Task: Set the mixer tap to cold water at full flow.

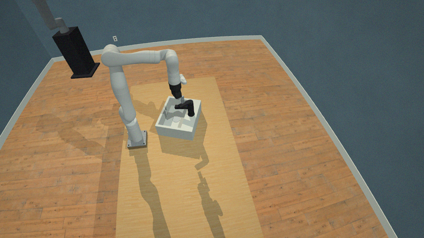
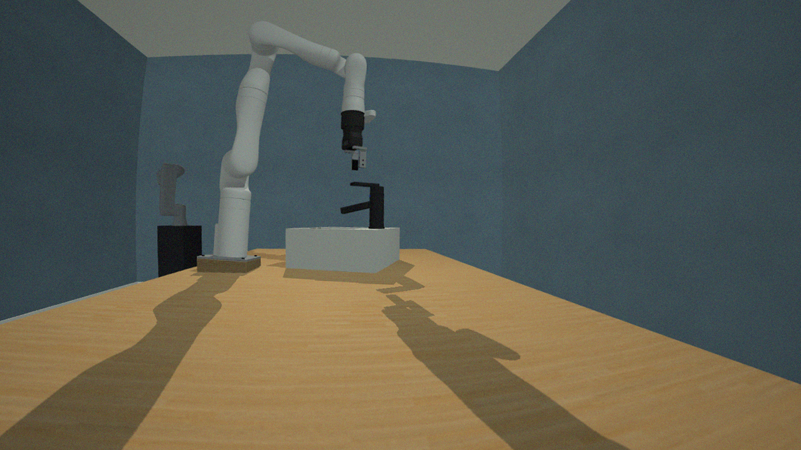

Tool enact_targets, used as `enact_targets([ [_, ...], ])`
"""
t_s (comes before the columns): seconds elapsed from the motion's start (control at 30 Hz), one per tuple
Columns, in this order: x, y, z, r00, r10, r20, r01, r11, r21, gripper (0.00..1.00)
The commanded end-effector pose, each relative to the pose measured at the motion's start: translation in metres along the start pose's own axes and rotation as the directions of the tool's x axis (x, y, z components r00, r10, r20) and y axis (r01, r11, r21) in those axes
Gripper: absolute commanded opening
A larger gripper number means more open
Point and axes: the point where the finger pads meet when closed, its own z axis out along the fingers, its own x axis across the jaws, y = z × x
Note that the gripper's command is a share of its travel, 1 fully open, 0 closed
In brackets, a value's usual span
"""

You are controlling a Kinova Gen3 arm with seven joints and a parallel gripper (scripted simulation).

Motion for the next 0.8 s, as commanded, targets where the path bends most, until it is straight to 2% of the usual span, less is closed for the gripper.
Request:
enact_targets([
  [0.0,0.0002,-0.0011,-0.0029,1.000,-0.001,0.000,0.001,1.000,0.005,1.00],
  [0.2,0.0002,-0.0011,-0.0034,1.000,-0.001,0.000,0.001,1.000,0.005,1.00],
  [0.23,0.0002,-0.0011,-0.0034,1.000,-0.001,0.000,0.001,1.000,0.005,0.00],
  [0.77,0.0002,-0.0011,-0.0034,1.000,-0.001,0.000,0.001,1.000,0.005,0.00],
])
